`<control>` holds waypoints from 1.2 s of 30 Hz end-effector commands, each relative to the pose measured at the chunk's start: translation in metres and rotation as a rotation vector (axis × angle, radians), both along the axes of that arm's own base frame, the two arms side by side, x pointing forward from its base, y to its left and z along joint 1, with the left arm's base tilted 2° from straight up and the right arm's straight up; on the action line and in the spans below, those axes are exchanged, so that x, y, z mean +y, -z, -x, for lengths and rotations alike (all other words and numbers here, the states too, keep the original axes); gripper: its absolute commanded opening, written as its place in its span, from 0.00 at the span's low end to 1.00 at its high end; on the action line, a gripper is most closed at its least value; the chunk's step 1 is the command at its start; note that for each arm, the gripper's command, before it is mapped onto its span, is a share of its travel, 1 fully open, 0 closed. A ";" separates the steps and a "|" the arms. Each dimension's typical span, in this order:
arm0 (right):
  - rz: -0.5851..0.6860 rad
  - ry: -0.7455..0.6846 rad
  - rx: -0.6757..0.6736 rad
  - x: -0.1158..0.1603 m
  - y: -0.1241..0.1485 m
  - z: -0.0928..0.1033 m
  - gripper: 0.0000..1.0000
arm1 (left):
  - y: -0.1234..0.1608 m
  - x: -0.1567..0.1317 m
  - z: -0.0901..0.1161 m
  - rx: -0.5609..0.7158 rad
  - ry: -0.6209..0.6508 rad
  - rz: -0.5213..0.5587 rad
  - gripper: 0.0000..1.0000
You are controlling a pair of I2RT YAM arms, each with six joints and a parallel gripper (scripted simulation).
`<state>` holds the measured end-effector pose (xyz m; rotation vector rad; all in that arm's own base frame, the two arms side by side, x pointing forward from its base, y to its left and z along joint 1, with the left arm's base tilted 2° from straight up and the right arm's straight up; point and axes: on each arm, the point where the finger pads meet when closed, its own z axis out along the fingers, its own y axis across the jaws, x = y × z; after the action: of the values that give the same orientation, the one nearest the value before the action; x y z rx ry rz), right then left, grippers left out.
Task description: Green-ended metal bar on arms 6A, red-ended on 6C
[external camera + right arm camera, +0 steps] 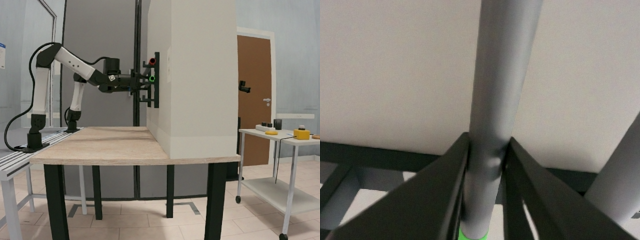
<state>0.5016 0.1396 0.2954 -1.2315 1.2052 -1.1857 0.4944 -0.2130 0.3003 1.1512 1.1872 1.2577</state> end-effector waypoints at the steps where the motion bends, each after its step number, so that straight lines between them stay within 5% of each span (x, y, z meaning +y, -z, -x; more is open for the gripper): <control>1: 0.001 -0.004 -0.013 0.001 -0.016 0.006 0.00 | 0.007 -0.007 0.005 0.036 0.012 -0.019 0.00; 36: 0.001 -0.004 -0.013 0.001 -0.051 0.006 0.00 | -0.028 -0.007 0.006 0.036 0.012 -0.019 0.00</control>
<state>0.5031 0.1391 0.2956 -1.3004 1.2533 -1.1615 0.4948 -0.2135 0.3006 1.2082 1.2358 1.2626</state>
